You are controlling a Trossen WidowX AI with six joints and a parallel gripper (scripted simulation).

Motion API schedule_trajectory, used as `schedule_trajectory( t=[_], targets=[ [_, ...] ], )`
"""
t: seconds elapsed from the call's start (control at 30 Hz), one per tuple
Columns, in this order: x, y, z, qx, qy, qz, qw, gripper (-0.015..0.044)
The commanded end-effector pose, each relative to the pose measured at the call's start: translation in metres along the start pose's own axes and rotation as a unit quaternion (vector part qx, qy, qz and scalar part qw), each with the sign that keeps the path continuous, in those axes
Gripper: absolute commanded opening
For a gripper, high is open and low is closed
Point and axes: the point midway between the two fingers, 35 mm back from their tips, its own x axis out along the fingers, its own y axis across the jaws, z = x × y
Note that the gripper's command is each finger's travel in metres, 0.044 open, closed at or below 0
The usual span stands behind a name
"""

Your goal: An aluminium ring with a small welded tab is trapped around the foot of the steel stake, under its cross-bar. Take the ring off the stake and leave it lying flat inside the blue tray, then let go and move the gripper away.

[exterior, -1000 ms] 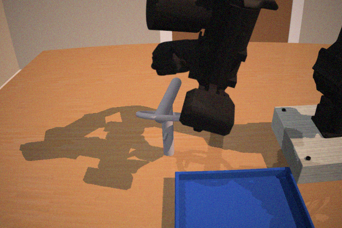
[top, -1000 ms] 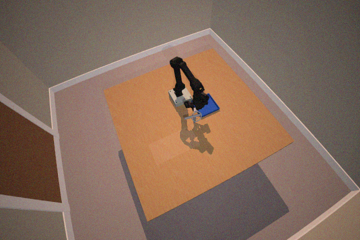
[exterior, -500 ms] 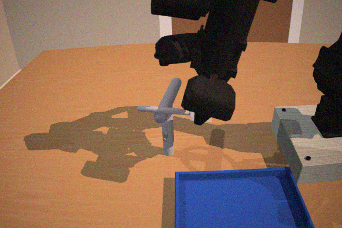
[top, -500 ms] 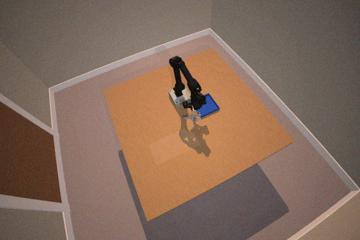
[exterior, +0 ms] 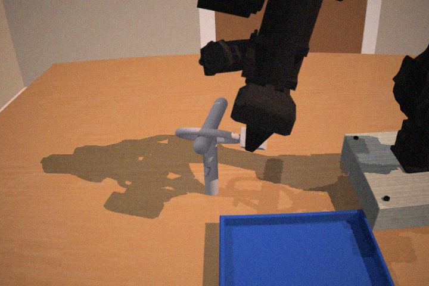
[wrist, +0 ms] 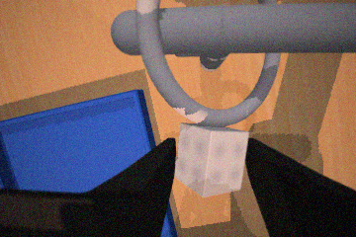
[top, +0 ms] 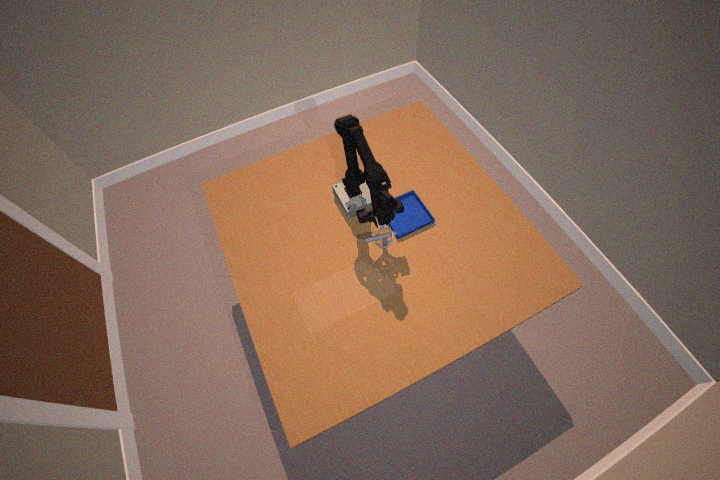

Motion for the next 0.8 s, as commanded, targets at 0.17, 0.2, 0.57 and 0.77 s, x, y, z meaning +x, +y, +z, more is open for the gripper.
schedule_trajectory(
  t=[0.17,0.2,0.57,0.77],
  targets=[
    [0.001,-0.011,-0.001,0.008,-0.002,0.033,0.999,0.0000],
    [0.001,-0.012,-0.001,0.009,-0.002,0.037,0.999,0.0000],
    [0.003,-0.023,-0.002,0.018,-0.003,0.073,0.997,0.0000],
    [0.004,-0.031,-0.002,0.024,-0.003,0.097,0.995,0.0000]
  ],
)
